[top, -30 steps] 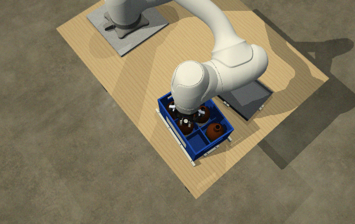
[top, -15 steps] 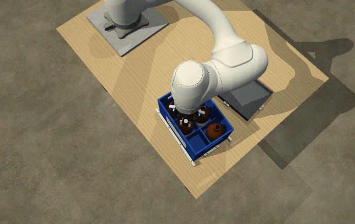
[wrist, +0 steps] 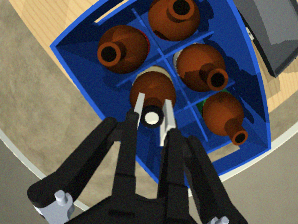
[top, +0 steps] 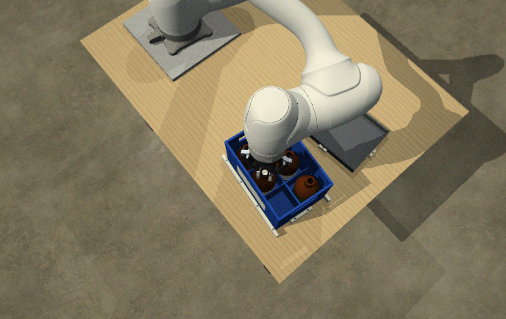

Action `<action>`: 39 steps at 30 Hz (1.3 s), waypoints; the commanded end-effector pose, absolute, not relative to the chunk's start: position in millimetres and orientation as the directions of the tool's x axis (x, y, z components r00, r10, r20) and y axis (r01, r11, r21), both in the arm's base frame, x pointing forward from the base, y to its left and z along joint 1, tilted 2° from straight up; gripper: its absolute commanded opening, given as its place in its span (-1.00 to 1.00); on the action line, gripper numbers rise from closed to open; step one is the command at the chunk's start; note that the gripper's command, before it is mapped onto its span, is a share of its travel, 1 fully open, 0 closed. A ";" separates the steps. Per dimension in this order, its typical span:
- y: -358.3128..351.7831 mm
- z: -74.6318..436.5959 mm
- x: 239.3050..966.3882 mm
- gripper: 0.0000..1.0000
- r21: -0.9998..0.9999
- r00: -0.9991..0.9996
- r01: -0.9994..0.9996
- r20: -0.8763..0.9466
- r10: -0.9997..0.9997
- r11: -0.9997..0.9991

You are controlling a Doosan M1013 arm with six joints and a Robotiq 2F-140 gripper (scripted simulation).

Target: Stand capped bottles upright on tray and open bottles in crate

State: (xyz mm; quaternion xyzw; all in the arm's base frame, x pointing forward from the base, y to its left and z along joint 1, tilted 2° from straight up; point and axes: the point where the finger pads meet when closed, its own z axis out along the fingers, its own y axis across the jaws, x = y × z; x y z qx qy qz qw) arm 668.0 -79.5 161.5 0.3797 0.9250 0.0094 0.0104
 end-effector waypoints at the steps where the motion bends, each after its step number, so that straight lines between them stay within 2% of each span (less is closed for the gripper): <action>1: -79.5 161.6 668.0 -1.00 0.026 -0.711 0.702 -0.012 0.703 0.712; 29: -79.5 161.6 668.0 -1.00 0.026 -0.711 0.702 -0.012 0.703 0.712; 39: -79.8 194.9 667.1 -1.00 0.026 -0.711 0.702 -0.012 0.703 0.712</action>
